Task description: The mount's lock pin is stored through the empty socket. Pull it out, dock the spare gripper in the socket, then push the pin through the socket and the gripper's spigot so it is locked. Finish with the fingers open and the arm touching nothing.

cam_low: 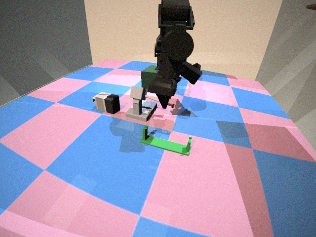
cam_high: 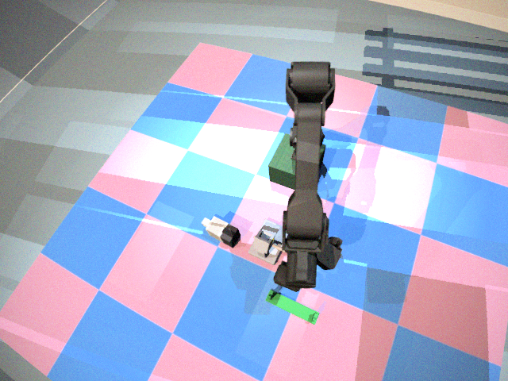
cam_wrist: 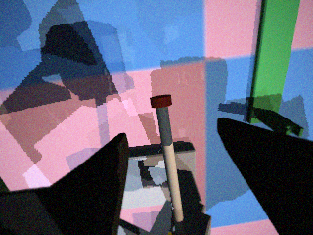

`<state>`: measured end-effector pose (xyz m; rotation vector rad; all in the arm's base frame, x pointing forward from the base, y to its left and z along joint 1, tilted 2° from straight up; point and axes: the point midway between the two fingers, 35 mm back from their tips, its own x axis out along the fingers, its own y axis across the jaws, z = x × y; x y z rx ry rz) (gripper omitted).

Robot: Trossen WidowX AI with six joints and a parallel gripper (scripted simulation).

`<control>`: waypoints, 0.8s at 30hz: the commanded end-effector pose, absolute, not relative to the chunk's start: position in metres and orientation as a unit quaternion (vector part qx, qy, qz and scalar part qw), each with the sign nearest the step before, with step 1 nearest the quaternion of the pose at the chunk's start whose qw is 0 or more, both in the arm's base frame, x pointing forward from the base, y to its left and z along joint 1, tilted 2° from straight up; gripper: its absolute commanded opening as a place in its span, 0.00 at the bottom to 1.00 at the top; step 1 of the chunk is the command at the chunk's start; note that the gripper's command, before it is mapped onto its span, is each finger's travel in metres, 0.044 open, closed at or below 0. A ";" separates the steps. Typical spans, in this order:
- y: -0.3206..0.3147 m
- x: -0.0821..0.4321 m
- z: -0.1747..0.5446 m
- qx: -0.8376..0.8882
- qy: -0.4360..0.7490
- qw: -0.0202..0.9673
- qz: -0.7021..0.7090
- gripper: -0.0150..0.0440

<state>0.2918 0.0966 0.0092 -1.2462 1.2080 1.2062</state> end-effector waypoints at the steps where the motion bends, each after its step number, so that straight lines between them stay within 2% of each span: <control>1: 0.096 0.290 0.002 -0.512 0.499 0.491 0.499 0.76; 18: 0.094 0.288 -0.019 -0.512 0.499 0.491 0.499 0.76; 24: 0.094 0.288 -0.019 -0.512 0.499 0.491 0.499 0.50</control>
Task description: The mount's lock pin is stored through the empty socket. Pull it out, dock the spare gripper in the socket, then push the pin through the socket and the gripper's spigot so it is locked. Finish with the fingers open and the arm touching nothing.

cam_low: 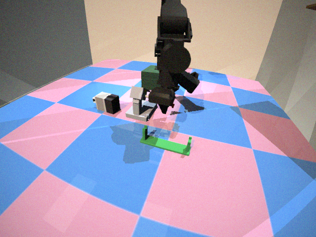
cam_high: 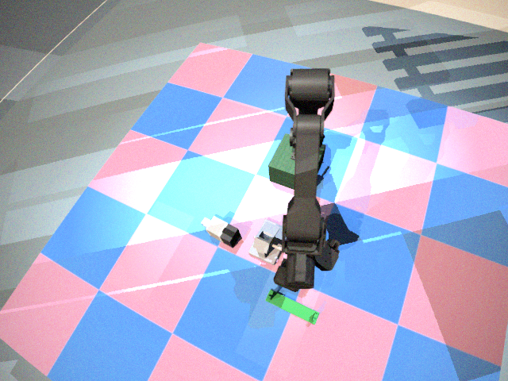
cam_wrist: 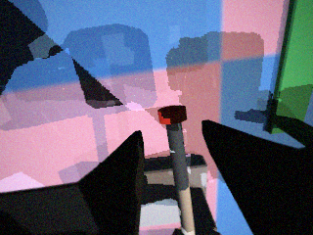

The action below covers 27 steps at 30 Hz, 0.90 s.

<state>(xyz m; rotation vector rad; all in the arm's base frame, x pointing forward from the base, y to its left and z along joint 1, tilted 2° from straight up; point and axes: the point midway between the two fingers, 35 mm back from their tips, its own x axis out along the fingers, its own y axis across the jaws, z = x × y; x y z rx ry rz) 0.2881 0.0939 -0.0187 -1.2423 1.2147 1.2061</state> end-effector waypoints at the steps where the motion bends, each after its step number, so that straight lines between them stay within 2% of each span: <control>1: 0.094 0.288 -0.019 -0.512 0.499 0.491 0.499 0.45; 5: 0.094 0.288 -0.019 -0.512 0.499 0.491 0.499 0.27; 7: 0.094 0.288 -0.019 -0.512 0.499 0.491 0.499 0.25; 27: 0.100 0.291 -0.008 -0.453 0.464 0.545 0.531 0.25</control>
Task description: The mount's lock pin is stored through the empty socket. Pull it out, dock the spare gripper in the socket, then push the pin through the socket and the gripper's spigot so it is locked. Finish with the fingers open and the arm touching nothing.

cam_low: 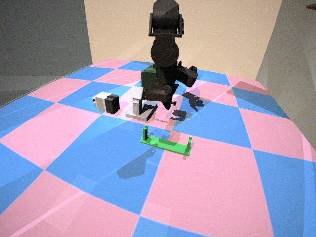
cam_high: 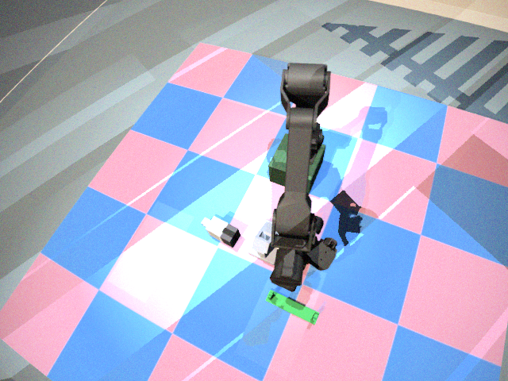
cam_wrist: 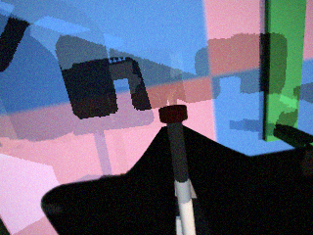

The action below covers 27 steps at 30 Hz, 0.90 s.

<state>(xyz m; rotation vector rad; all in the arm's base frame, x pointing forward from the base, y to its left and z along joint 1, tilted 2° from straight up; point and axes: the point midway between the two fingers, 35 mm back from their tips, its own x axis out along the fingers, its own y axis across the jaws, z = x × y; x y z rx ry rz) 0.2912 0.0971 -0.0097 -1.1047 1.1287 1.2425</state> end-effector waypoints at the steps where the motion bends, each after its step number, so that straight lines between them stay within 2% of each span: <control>1: 0.101 0.291 -0.008 -0.451 0.462 0.547 0.533 0.25; 27: 0.119 0.294 -0.001 -0.445 0.458 0.550 0.537 0.25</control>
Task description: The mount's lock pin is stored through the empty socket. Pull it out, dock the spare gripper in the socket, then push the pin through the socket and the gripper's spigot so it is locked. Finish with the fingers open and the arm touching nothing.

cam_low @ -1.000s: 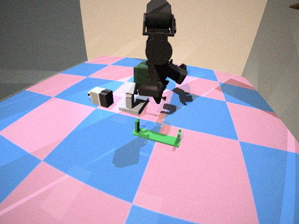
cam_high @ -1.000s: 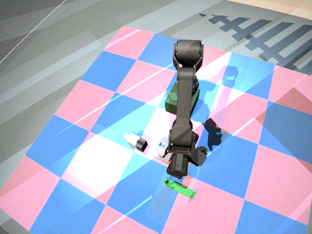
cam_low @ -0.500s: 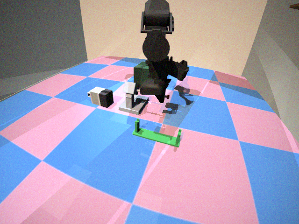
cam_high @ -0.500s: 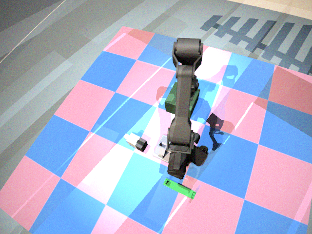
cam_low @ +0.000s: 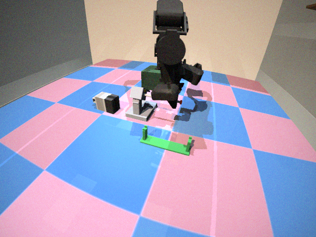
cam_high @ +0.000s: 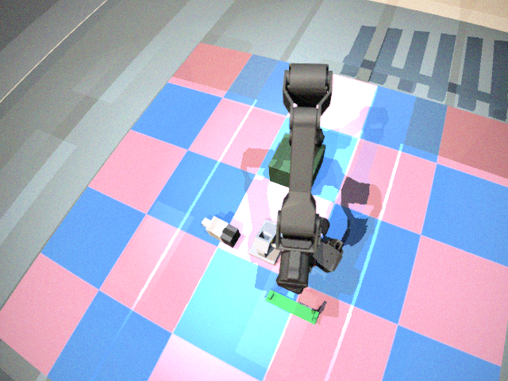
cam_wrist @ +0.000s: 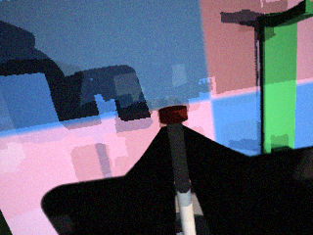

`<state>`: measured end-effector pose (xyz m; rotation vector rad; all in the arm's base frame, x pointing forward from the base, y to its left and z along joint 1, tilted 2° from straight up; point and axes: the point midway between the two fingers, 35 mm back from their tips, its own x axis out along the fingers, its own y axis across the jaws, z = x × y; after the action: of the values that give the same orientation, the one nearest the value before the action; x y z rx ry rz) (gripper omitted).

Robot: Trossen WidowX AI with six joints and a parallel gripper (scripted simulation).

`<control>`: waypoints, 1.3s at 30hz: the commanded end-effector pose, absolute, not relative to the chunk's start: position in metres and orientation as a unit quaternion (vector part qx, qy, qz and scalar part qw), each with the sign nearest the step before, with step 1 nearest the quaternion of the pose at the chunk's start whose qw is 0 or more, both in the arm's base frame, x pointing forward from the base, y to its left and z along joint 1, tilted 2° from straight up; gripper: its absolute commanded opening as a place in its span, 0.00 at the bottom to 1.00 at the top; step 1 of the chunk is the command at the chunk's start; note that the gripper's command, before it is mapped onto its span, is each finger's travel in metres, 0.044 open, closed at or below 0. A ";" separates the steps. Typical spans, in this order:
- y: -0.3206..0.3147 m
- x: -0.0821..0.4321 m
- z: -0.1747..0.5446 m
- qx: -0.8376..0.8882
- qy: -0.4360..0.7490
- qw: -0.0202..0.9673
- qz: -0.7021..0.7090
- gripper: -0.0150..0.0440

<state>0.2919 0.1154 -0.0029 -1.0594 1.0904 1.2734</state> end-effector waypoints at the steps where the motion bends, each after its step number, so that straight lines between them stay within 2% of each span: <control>1: 0.119 0.294 0.000 -0.445 0.459 0.550 0.537 0.25; 39: 0.146 0.295 -0.001 -0.440 0.467 0.543 0.542 0.25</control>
<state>0.2926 0.1430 -0.0029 -1.0491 1.1150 1.2886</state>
